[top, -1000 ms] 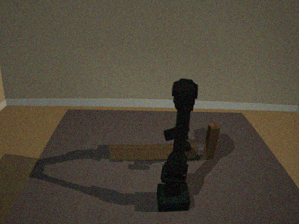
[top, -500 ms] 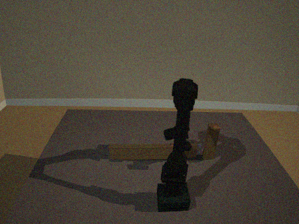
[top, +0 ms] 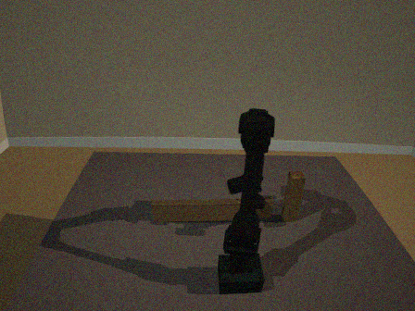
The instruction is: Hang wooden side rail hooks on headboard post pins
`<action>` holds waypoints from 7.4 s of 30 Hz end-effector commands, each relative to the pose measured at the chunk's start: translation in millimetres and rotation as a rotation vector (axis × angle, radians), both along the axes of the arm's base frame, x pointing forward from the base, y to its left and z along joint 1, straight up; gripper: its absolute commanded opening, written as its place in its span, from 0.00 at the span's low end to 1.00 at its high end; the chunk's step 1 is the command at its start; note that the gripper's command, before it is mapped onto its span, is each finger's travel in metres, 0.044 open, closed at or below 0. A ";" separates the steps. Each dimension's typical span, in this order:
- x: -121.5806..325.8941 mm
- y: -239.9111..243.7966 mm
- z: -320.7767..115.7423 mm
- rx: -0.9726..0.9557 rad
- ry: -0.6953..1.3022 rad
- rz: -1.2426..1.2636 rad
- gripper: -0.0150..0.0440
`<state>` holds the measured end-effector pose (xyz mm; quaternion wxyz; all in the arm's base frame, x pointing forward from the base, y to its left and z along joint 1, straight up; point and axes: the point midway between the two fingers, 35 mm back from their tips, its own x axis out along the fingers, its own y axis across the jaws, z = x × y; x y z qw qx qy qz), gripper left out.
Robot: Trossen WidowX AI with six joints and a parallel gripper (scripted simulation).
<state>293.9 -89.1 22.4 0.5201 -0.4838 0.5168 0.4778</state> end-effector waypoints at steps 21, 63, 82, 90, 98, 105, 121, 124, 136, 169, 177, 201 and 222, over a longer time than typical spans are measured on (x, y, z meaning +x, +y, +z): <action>4.2 -2.1 4.2 -0.001 -0.014 0.000 0.25; 8.3 -6.9 4.0 -0.002 -0.015 0.000 0.25; 6.8 -8.9 2.9 -0.002 -0.014 0.000 0.25; 5.9 -9.8 2.0 -0.002 -0.014 0.000 0.25; 5.6 -10.6 2.8 -0.002 -0.014 0.000 0.25; 6.3 -11.5 3.6 -0.002 -0.014 0.000 0.25; 7.5 -13.4 4.2 -0.002 -0.014 0.000 0.25; 7.1 -13.7 4.2 -0.002 -0.014 0.000 0.25; 6.2 -15.0 3.4 -0.003 -0.014 0.000 0.25; 4.9 -18.6 2.7 -0.003 -0.014 0.000 0.25; 5.7 -19.6 3.7 -0.003 -0.014 0.000 0.25; 5.8 -22.2 3.1 -0.003 -0.014 0.000 0.25; 4.2 -24.4 2.3 -0.003 -0.014 0.000 0.25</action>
